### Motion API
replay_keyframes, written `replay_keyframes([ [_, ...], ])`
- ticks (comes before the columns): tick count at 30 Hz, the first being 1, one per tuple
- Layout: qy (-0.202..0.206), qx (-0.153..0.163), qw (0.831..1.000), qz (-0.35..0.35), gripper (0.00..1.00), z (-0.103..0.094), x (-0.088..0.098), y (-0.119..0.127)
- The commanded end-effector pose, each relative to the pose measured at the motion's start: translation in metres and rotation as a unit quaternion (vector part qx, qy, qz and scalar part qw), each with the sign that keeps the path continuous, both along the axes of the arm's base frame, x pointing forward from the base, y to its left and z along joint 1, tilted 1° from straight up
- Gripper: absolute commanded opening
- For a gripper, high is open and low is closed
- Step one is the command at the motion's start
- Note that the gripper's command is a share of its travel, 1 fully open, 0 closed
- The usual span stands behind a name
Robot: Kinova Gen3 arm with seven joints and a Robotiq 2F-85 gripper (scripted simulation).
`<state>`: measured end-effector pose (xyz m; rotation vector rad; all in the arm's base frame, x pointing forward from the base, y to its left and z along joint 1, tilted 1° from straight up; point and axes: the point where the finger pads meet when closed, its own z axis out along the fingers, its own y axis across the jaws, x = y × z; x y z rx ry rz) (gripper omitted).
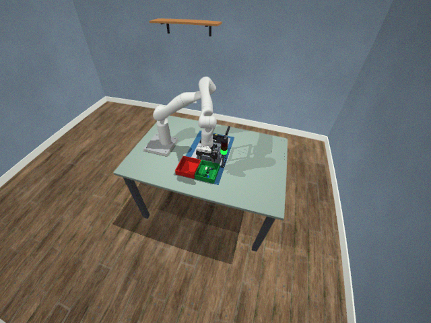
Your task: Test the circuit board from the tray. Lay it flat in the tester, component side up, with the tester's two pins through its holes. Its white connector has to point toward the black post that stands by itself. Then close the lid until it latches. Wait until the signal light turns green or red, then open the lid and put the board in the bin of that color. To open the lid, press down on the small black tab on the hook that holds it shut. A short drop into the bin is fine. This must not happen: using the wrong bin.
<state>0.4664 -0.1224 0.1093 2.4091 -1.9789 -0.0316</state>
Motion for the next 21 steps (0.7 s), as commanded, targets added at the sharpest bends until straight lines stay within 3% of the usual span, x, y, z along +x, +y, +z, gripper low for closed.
replay_keyframes([
  [1,-0.008,0.002,1.0,0.004,1.0,0.0122,0.0049,0.0026],
  [21,-0.008,0.002,1.0,0.004,1.0,0.0153,0.0049,0.0026],
])
